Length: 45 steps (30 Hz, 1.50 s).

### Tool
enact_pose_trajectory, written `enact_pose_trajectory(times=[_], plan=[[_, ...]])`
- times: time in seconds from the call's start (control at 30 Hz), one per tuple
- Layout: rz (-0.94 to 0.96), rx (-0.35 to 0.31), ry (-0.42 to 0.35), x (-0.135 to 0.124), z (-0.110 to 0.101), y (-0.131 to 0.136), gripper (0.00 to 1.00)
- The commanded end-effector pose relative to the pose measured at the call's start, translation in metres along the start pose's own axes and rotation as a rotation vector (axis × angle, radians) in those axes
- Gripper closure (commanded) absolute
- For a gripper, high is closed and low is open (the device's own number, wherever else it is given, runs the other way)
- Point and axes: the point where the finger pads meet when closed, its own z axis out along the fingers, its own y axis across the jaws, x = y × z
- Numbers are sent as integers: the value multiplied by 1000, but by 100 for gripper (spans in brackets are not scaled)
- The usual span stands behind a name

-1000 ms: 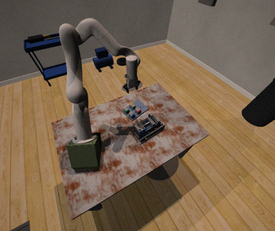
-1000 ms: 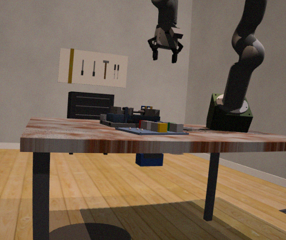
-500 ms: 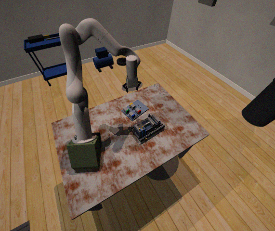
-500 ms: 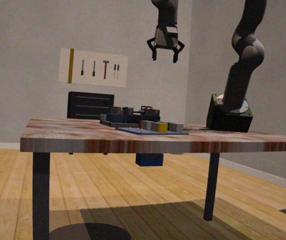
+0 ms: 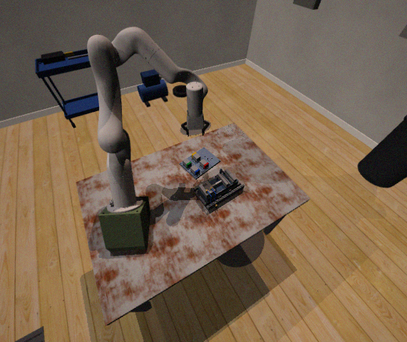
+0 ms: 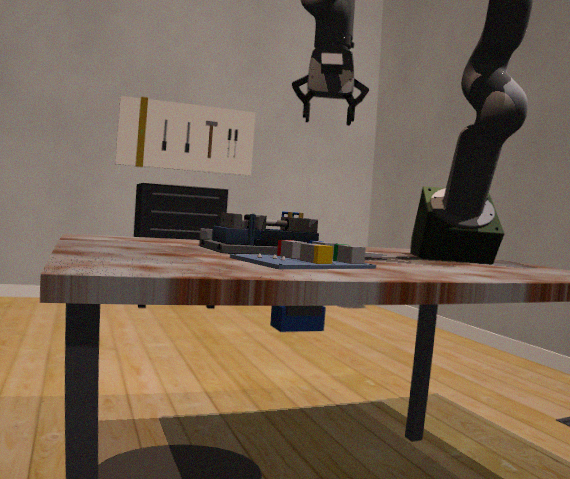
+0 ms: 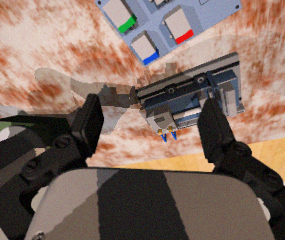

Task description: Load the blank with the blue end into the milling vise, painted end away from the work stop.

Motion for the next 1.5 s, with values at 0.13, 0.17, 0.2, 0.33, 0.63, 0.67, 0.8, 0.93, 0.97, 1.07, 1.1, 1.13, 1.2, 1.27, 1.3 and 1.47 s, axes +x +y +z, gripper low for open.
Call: enact_pose_trajectory(times=[0.13, 0.17, 0.2, 0.33, 0.63, 0.67, 0.8, 0.93, 0.97, 1.07, 1.1, 1.13, 1.2, 1.27, 1.3, 1.47], plan=[[55, -1, -3, 0, -1, 1, 0], [78, 0, -3, 0, -1, 1, 0], [101, 0, -4, 0, -1, 1, 0], [193, 0, -5, 0, -1, 1, 0], [262, 0, -7, 0, -1, 1, 0], [262, 0, -7, 0, -1, 1, 0], [344, -1, -4, 0, -1, 1, 0], [436, -1, -5, 0, -1, 1, 0], [459, -1, -5, 0, -1, 1, 0], [482, -1, -5, 0, -1, 1, 0], [482, -1, -5, 0, -1, 1, 0], [482, -1, -5, 0, -1, 1, 0], [482, -1, -5, 0, -1, 1, 0], [495, -1, -2, 0, -1, 1, 0], [518, -1, -2, 0, -1, 1, 0], [633, -2, -3, 0, -1, 1, 0]])
